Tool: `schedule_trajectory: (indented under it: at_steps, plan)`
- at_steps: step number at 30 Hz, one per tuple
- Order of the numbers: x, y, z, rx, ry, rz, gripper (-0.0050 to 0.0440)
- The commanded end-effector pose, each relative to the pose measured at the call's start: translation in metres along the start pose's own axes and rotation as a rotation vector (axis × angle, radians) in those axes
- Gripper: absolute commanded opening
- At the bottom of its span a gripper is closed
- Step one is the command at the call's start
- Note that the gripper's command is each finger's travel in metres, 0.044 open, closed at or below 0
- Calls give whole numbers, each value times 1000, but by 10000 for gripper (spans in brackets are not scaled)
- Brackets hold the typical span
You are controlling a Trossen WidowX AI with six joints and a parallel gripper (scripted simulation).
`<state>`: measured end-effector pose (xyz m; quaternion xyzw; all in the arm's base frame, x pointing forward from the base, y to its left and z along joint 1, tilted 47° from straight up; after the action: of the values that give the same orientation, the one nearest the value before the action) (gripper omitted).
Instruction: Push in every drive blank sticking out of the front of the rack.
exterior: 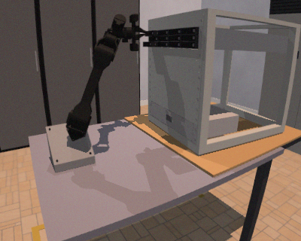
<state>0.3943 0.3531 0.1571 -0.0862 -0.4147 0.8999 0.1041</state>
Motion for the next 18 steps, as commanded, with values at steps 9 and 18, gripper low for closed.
schedule_trajectory:
  at_steps: [9,18]
  plan:
    - [-11,-7,3,-21,6,9,-50]
    - [-12,-7,4,-21,6,9,-50]
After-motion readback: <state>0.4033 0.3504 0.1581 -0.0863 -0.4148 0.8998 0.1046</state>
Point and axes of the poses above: the point midway between the two fingers, 35 mm back from their tips, its own x axis back along the fingers, its own y axis across the jaws, z = x × y, the point moved 10 cm from there along x, back along the fingers, and after that the axes turned 8 degrees about -x, right-handed, at the moved point
